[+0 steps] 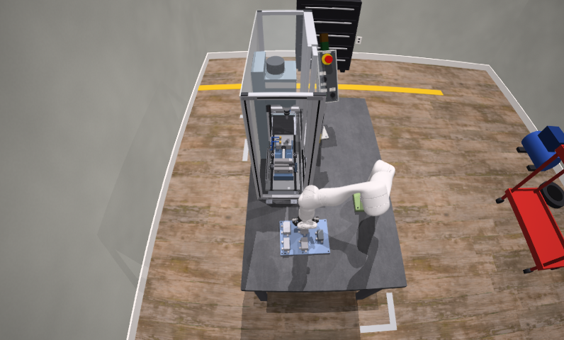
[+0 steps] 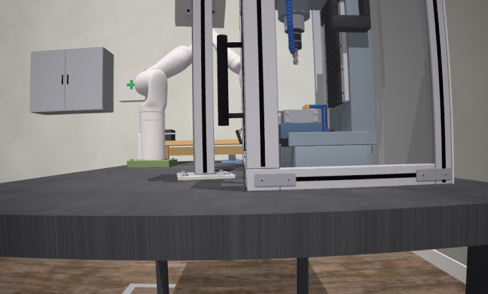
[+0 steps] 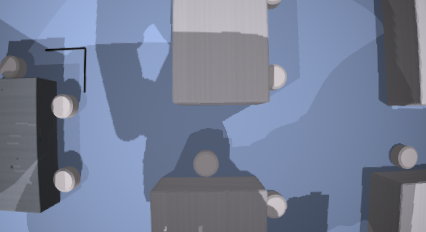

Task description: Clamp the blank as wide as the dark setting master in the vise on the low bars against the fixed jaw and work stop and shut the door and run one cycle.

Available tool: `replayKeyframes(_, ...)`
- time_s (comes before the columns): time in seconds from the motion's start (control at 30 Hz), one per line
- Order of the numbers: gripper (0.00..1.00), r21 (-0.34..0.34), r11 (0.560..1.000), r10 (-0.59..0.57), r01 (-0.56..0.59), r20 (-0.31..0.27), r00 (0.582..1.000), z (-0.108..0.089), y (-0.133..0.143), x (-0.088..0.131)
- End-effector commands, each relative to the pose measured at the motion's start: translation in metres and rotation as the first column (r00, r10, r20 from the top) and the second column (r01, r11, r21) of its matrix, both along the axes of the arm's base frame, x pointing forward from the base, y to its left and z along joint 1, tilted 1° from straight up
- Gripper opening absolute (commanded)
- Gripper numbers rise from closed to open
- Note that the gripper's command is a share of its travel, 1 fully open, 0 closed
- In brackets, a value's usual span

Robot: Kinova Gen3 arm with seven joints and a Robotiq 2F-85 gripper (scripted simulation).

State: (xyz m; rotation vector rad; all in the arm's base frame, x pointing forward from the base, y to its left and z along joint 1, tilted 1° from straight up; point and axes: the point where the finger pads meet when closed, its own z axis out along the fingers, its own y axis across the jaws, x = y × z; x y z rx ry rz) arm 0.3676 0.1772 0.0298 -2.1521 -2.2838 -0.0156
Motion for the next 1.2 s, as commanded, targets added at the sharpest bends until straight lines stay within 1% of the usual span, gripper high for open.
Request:
replayKeyframes(0.0,0.1,0.001,1.0,0.0,0.0,0.001,1.0,0.0006,0.0002,0.0004)
replayKeyframes(1.03,0.1,0.001,1.0,0.0,0.0,0.001,1.0,0.0,0.0002,0.0005)
replayKeyframes(1.07,1.0,0.001,1.0,0.0,0.0,0.001,1.0,0.0,0.0002,0.0005)
replayKeyframes(1.17,1.0,0.001,1.0,0.0,0.0,0.001,1.0,0.0,0.0002,0.0005)
